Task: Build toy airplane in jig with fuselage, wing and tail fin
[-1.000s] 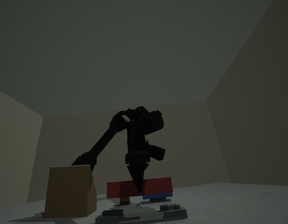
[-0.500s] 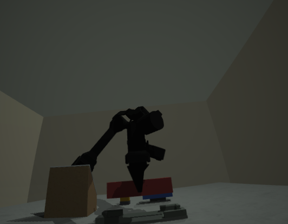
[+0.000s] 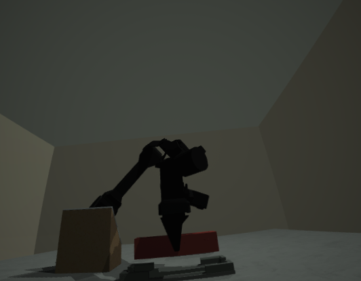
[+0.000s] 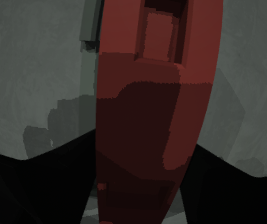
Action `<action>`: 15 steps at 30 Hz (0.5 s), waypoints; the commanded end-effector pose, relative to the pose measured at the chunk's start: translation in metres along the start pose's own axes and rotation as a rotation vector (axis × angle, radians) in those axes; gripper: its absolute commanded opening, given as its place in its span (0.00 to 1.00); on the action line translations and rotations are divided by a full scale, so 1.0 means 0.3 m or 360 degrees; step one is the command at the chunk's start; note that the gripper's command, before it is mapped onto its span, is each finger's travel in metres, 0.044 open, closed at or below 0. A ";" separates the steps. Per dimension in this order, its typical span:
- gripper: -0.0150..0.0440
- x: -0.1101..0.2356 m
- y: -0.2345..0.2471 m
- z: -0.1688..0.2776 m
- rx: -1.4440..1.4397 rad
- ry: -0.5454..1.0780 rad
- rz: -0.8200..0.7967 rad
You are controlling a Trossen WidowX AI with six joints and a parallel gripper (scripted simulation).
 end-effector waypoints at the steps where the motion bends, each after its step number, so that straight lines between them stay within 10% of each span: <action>1: 0.59 -0.028 0.001 0.003 -0.0011 0.0000 -0.0009; 15: 0.58 -0.062 0.001 0.004 -0.0002 0.0004 -0.0006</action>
Point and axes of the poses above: the point midway between the two fingers, 35 mm back from their tips, its own x axis back along the fingers, its own y axis across the jaws, z = x × y, the point moved 10 cm from there along x, back along the fingers, and after that the axes turned 9 degrees about x, right-handed, at the moved point
